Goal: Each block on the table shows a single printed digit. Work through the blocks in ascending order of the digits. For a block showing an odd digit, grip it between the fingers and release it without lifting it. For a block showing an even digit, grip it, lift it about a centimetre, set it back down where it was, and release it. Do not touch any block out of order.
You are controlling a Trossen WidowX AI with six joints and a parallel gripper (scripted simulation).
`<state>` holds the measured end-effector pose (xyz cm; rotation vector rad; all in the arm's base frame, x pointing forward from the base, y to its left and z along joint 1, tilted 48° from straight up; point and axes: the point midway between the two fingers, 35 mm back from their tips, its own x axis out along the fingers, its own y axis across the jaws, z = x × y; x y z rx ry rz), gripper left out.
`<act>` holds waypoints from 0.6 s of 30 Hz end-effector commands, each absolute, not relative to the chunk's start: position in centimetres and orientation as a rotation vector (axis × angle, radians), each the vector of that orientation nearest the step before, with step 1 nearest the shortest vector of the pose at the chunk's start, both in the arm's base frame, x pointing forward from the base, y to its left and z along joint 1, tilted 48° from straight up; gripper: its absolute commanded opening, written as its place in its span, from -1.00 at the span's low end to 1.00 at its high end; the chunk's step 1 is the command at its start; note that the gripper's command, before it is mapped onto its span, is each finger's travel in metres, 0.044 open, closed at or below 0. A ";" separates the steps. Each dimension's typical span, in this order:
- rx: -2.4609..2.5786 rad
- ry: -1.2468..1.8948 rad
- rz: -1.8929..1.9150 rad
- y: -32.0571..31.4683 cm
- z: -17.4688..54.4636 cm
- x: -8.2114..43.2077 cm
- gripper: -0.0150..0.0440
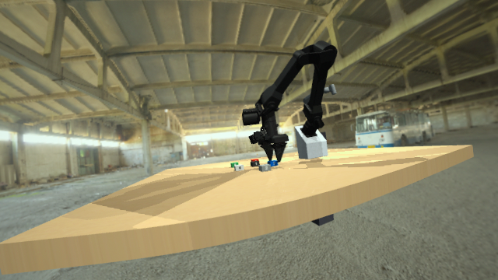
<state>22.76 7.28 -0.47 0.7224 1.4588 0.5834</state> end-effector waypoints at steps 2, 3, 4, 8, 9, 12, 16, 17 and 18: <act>0.718 1.441 0.580 5.1 1.5 23.0 0.86; 0.718 1.441 0.580 5.1 1.5 23.0 0.86; 0.718 1.441 0.580 5.1 1.5 23.0 0.86; 0.714 1.442 0.573 3.2 2.9 23.1 0.60; 0.712 1.443 0.571 2.0 4.0 23.1 0.51; 0.715 1.443 0.576 -0.8 6.7 22.5 0.24; 0.716 1.443 0.577 -0.9 6.9 22.5 -0.08; 0.716 1.443 0.577 -0.9 6.9 22.5 -0.08; 0.716 1.443 0.577 -0.9 6.9 22.5 -0.08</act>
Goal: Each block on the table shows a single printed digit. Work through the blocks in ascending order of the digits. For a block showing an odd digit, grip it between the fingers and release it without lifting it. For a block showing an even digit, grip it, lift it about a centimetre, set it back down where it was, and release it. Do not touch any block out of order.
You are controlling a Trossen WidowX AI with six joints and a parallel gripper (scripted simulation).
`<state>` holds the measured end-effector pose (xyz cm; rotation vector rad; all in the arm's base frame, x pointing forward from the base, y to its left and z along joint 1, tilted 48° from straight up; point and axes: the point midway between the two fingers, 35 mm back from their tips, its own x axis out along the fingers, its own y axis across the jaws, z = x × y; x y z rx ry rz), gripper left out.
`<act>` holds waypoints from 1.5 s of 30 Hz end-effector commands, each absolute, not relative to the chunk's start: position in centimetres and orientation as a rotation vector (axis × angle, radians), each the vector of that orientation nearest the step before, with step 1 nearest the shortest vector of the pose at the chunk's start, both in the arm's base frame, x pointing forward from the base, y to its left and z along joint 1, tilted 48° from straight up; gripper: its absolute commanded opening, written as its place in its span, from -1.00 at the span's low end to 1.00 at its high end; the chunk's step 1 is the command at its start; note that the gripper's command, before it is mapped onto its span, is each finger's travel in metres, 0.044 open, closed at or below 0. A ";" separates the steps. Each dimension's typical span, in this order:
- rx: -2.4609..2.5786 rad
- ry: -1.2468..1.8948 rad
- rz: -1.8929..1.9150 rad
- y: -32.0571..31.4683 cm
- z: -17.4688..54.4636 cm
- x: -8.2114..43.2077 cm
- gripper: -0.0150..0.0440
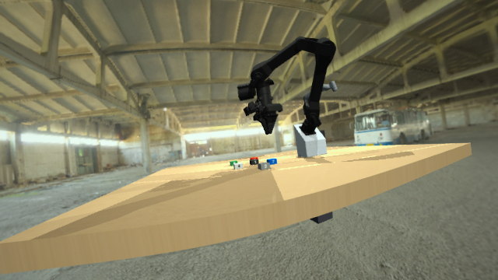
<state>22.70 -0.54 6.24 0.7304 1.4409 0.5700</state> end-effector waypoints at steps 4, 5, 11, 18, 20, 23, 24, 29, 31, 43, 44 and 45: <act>0.716 1.443 0.577 -0.9 6.9 22.5 -0.08; 0.716 1.443 0.577 -0.9 6.9 22.5 -0.08; 0.716 1.446 0.564 -2.3 5.8 23.0 -0.08; 0.720 1.459 0.526 -8.2 0.3 24.0 -0.08; 0.715 1.455 0.538 -9.7 -1.4 24.1 -0.08; 0.709 1.446 0.559 -11.8 -4.2 23.8 -0.08; 0.708 1.444 0.564 -12.2 -4.8 23.8 -0.08; 0.706 1.441 0.570 -12.8 -5.6 23.6 -0.08; 0.706 1.441 0.570 -12.5 -5.9 23.7 0.00; 0.709 1.439 0.573 -6.7 -11.2 24.1 0.86; 0.709 1.439 0.573 -6.6 -11.2 24.2 0.86; 0.709 1.439 0.573 -6.5 -11.4 24.2 0.86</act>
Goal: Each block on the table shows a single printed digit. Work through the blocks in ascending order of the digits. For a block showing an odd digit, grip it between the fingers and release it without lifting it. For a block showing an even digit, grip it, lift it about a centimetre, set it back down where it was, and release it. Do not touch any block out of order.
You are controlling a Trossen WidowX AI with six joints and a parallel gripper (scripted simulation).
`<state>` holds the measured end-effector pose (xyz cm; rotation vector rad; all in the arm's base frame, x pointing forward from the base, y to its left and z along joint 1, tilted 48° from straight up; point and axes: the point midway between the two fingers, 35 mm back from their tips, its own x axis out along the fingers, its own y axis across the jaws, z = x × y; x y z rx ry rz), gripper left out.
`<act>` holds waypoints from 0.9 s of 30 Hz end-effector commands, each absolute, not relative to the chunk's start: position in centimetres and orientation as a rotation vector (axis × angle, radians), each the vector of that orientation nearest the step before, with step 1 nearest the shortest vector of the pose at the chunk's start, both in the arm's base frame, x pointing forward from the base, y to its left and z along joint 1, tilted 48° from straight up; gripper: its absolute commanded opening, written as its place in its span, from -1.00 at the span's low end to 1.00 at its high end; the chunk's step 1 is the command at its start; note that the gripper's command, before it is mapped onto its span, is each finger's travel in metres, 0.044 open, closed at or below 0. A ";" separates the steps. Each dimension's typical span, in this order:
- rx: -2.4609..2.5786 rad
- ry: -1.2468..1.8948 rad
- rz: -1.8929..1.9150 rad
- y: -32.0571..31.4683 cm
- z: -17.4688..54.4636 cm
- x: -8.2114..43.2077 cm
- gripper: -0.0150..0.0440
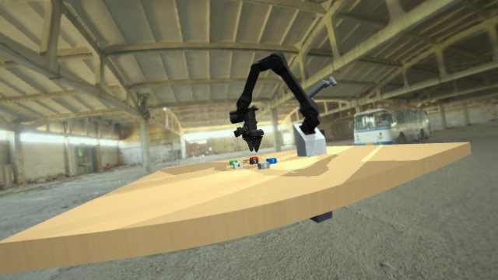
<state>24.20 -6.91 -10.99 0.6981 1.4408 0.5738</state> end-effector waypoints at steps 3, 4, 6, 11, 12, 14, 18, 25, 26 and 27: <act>0.709 1.439 0.573 -6.1 -11.7 24.2 0.86; 0.709 1.439 0.573 -6.0 -11.8 24.2 0.86; 0.709 1.439 0.573 -5.8 -12.0 24.3 0.86; 0.709 1.439 0.573 -5.2 -12.6 24.3 0.86; 0.709 1.439 0.574 -5.1 -12.7 24.3 0.86; 0.709 1.439 0.574 -4.8 -12.9 24.3 0.86; 0.710 1.439 0.574 -4.3 -13.3 24.3 0.86; 0.710 1.438 0.575 -4.0 -13.5 24.3 0.60; 0.710 1.438 0.575 -4.0 -13.5 24.3 0.51; 0.710 1.438 0.575 -4.0 -13.5 24.3 0.42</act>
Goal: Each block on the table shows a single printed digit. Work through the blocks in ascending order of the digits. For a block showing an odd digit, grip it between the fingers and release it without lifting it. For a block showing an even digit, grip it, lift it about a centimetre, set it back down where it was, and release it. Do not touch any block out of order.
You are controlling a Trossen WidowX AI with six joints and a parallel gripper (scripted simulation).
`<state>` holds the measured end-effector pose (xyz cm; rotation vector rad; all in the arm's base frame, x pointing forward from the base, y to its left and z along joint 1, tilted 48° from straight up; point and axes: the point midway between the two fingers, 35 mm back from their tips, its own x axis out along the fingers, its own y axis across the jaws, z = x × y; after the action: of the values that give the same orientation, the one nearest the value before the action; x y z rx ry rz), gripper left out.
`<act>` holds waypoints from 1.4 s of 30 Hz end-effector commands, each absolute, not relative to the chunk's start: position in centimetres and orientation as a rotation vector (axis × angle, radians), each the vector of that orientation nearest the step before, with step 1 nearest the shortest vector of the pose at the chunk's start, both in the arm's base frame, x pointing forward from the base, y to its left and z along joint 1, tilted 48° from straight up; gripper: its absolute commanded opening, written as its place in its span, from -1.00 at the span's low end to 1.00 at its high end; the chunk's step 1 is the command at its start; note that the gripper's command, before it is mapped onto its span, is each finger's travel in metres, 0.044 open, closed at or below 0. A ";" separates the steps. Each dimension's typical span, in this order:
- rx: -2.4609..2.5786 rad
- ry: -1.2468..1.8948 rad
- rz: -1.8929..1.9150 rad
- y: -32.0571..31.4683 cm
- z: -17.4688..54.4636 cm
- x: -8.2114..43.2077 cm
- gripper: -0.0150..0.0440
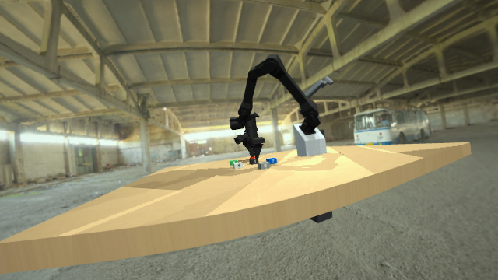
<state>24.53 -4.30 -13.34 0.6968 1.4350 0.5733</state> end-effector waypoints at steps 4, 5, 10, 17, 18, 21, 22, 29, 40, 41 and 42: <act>0.710 1.438 0.575 -4.0 -13.5 24.3 0.06; 0.710 1.438 0.575 -4.0 -13.5 24.3 -0.03; 0.710 1.438 0.575 -4.0 -13.5 24.3 -0.08; 0.710 1.438 0.575 -4.0 -13.5 24.3 -0.08; 0.710 1.438 0.575 -4.0 -13.5 24.3 -0.08; 0.710 1.438 0.575 -4.0 -13.5 24.3 -0.08; 0.710 1.438 0.575 -4.0 -13.5 24.3 -0.08; 0.710 1.438 0.575 -4.0 -13.5 24.3 -0.08; 0.710 1.438 0.575 -4.0 -13.5 24.3 -0.08; 0.710 1.438 0.575 -4.0 -13.5 24.3 -0.08; 0.710 1.438 0.575 -4.0 -13.5 24.3 -0.08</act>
<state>24.37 -4.14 -13.48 0.7024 1.4392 0.5749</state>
